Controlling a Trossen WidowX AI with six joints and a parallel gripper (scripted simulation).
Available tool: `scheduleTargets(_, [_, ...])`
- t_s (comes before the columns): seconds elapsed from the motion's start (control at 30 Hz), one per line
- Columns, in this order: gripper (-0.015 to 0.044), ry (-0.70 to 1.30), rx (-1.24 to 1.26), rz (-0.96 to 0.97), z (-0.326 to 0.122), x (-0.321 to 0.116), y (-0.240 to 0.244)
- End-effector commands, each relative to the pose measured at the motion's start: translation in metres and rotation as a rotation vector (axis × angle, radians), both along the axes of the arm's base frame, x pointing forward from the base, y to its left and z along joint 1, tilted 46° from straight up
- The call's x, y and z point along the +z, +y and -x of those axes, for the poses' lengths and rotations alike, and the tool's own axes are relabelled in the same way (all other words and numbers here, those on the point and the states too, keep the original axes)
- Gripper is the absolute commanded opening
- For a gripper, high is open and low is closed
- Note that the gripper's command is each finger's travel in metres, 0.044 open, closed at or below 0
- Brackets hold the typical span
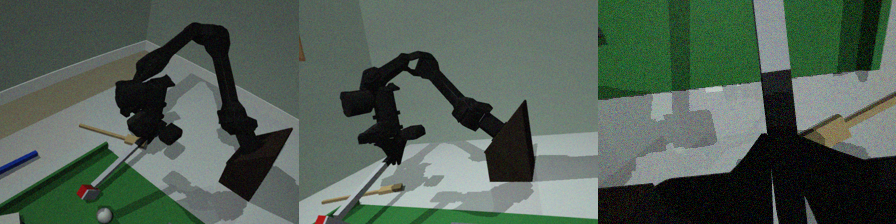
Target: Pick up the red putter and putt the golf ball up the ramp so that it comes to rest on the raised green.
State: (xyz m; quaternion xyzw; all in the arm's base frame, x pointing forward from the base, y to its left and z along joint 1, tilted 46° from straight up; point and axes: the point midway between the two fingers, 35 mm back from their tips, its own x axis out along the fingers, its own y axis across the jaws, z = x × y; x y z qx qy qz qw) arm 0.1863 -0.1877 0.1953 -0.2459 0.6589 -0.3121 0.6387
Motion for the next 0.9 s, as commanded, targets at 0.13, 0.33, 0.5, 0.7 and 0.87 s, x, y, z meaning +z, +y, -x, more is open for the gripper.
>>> scheduleTargets(0.13, [0.0000, -0.010, 0.008, 0.000, -0.001, -0.006, -0.007])
scheduleTargets(0.33, [0.0000, -0.010, 0.008, 0.000, -0.001, -0.013, -0.014])
scheduleTargets(0.5, [0.0000, -0.010, 0.008, 0.001, 0.000, -0.018, -0.019])
scheduleTargets(0.7, [0.0000, -0.007, 0.001, 0.006, 0.002, -0.019, -0.022])
scheduleTargets(0.87, [0.0000, -0.007, 0.001, 0.006, 0.002, -0.019, -0.022])
